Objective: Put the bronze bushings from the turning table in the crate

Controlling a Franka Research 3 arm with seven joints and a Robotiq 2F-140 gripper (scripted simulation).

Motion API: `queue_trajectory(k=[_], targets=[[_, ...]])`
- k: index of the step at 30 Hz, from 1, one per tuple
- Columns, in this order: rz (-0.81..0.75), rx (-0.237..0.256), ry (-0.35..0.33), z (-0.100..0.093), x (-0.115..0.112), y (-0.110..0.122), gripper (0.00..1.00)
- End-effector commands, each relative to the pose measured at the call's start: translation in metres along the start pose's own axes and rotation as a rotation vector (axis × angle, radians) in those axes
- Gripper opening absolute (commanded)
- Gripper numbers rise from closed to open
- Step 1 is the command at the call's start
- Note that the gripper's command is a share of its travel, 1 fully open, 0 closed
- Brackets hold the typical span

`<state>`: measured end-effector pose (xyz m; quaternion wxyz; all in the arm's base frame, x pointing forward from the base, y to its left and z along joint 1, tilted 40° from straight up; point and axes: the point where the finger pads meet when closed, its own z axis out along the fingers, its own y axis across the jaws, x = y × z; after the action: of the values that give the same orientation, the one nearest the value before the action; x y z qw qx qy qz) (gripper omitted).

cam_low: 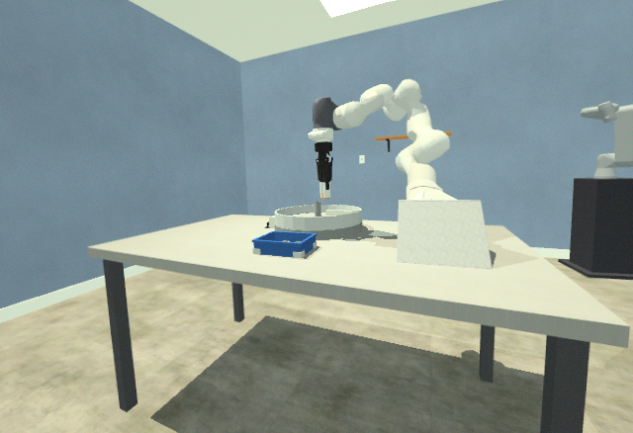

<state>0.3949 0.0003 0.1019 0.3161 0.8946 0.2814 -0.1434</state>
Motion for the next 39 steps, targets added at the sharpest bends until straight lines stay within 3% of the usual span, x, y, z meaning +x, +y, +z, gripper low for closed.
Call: queue_trajectory(k=[1,7,14,16,27,31,39], targets=[[-0.001,0.005,0.01,-0.002,0.014,-0.006,0.0],[-0.001,0.005,0.01,-0.003,0.052,-0.019,0.0],[-0.001,0.005,0.01,-0.004,0.118,-0.044,0.0],[-0.001,0.005,0.01,-0.004,0.118,-0.044,0.0],[-0.001,0.005,0.01,-0.005,0.214,-0.078,0.0],[-0.001,0.005,0.01,-0.005,0.235,-0.086,0.0],[-0.001,0.005,0.01,-0.005,0.252,-0.092,0.0]])
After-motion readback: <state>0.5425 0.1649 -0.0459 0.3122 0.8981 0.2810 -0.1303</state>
